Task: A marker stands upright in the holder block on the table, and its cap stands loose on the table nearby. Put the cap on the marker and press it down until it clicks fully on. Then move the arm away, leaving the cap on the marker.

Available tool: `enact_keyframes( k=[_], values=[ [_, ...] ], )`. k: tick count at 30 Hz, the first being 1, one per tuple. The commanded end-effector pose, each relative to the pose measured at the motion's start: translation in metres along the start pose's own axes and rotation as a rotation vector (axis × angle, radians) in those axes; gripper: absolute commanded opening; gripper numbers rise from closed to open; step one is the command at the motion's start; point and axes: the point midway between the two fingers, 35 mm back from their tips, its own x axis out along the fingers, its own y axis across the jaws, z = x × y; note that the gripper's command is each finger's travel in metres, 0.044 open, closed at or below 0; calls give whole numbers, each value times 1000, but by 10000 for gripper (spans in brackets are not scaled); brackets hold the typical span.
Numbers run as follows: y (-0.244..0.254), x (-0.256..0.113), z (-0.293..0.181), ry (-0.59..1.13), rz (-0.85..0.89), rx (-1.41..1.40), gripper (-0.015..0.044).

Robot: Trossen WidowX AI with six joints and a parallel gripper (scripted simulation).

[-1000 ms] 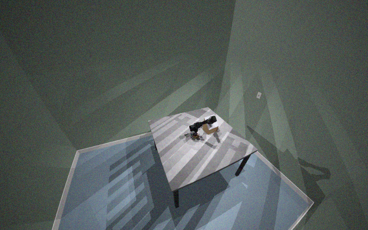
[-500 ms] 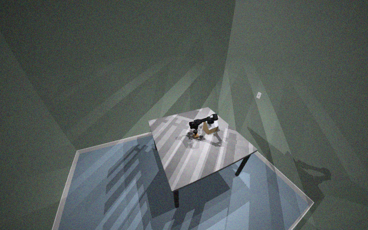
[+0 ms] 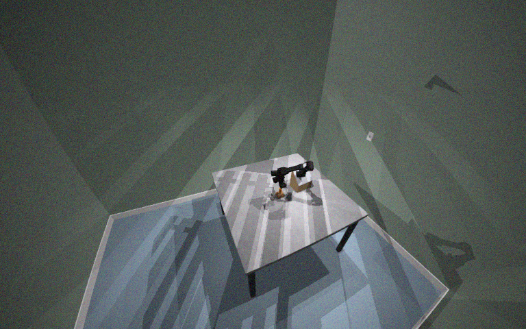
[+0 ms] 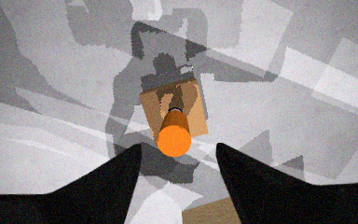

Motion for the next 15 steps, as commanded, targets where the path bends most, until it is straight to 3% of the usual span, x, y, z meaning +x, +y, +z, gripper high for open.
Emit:
enact_keyframes(
  k=[1,7,15],
  values=[
    [4,-15,-2,-1,-10,-262,151],
    [4,-15,-2,-1,-10,-262,0],
    [4,-15,-2,-1,-10,-262,0]
  ],
)
